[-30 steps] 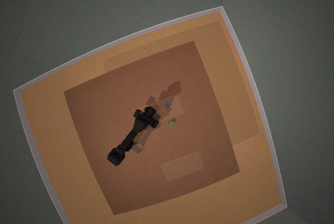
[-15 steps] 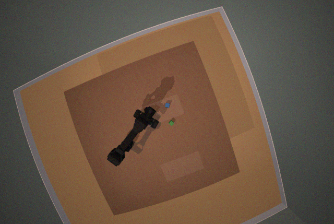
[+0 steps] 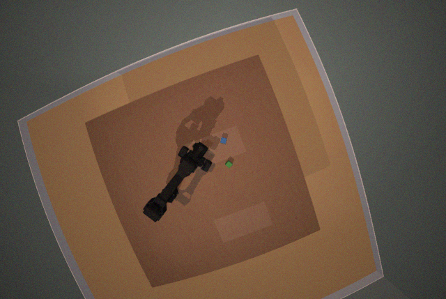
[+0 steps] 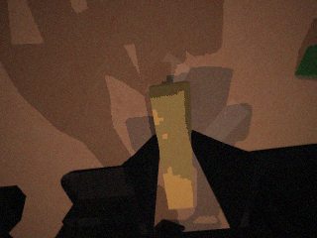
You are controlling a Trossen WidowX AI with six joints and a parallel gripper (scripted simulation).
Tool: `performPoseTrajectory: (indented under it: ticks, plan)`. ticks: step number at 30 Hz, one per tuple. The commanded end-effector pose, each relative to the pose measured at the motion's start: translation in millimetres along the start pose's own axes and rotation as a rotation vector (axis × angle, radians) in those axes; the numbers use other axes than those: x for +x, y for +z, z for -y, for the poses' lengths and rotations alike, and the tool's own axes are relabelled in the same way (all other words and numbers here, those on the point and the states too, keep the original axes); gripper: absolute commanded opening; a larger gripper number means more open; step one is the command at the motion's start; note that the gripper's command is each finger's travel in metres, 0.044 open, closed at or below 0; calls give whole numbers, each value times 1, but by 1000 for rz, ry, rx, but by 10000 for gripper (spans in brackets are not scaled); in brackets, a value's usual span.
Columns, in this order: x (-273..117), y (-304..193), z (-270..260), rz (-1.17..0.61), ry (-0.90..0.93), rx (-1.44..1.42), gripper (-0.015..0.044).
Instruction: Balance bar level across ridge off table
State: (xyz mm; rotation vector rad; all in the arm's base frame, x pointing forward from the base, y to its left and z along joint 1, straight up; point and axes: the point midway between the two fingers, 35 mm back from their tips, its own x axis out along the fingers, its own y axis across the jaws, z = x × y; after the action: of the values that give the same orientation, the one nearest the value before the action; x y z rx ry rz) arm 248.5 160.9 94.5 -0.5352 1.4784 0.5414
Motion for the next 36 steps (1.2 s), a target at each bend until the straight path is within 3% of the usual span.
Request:
performPoseTrajectory:
  ticks: [1,36]
  plan:
    - [1,0,0,0,2,6,0]
    - [4,0,0,0,2,6,0]
